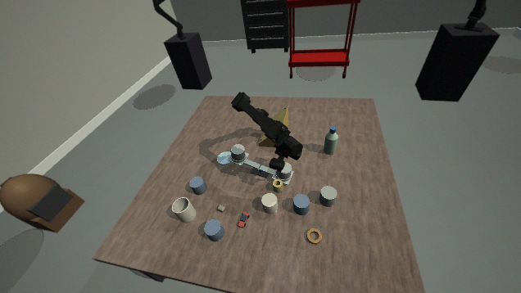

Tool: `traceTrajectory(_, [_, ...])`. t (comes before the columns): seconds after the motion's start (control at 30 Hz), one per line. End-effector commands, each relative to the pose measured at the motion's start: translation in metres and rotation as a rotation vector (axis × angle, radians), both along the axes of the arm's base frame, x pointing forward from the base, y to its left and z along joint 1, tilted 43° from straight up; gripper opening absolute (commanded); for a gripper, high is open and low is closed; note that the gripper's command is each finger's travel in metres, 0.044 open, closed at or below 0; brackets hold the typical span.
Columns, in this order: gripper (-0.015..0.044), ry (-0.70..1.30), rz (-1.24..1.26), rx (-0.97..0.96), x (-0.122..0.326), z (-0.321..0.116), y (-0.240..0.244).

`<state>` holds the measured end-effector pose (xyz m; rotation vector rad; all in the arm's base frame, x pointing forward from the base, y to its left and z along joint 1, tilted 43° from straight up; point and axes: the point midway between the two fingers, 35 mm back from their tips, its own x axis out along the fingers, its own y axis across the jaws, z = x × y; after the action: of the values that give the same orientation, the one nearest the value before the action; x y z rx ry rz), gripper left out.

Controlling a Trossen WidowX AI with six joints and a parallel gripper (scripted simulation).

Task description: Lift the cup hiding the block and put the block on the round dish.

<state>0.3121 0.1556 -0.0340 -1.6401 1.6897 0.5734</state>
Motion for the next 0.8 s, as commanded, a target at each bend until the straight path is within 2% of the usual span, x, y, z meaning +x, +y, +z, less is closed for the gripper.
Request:
traceTrajectory(0.0, [0.044, 0.003, 0.004, -0.002, 0.0, -0.005, -0.004])
traceTrajectory(0.77, [0.044, 0.002, 0.004, -0.003, 0.002, -0.032, -0.029])
